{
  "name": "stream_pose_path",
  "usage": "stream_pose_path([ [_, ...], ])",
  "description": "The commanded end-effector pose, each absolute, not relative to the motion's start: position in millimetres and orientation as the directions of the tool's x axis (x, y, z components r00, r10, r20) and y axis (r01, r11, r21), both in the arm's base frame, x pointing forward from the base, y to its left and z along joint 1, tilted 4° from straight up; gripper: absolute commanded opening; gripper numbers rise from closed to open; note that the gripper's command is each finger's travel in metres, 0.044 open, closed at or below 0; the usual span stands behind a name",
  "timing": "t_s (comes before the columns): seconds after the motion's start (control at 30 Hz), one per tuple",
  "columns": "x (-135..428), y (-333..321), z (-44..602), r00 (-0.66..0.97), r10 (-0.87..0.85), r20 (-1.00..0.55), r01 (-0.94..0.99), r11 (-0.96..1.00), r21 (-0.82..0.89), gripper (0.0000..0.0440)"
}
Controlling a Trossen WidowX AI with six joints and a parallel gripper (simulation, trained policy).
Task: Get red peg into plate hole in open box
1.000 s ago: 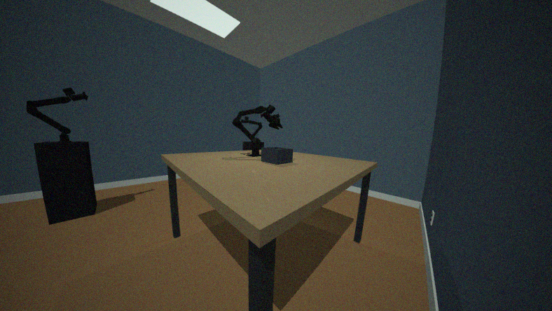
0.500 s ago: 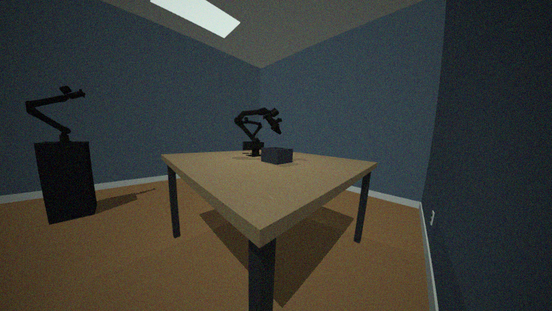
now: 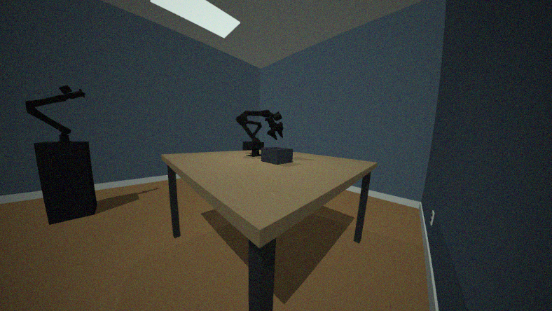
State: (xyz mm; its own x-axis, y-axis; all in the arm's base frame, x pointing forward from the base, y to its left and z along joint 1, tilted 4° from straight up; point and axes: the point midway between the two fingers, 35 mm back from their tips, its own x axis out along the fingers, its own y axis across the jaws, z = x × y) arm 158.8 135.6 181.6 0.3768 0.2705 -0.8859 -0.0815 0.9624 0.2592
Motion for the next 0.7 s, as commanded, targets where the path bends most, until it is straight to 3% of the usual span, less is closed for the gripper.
stream_pose_path([
  [0.0,160.8,130.0,170.0,0.354,0.229,-0.907,0.010,0.969,0.249,0.0440],
  [0.67,177.0,113.2,79.6,0.246,0.066,-0.967,0.577,0.792,0.200,0.0440],
])
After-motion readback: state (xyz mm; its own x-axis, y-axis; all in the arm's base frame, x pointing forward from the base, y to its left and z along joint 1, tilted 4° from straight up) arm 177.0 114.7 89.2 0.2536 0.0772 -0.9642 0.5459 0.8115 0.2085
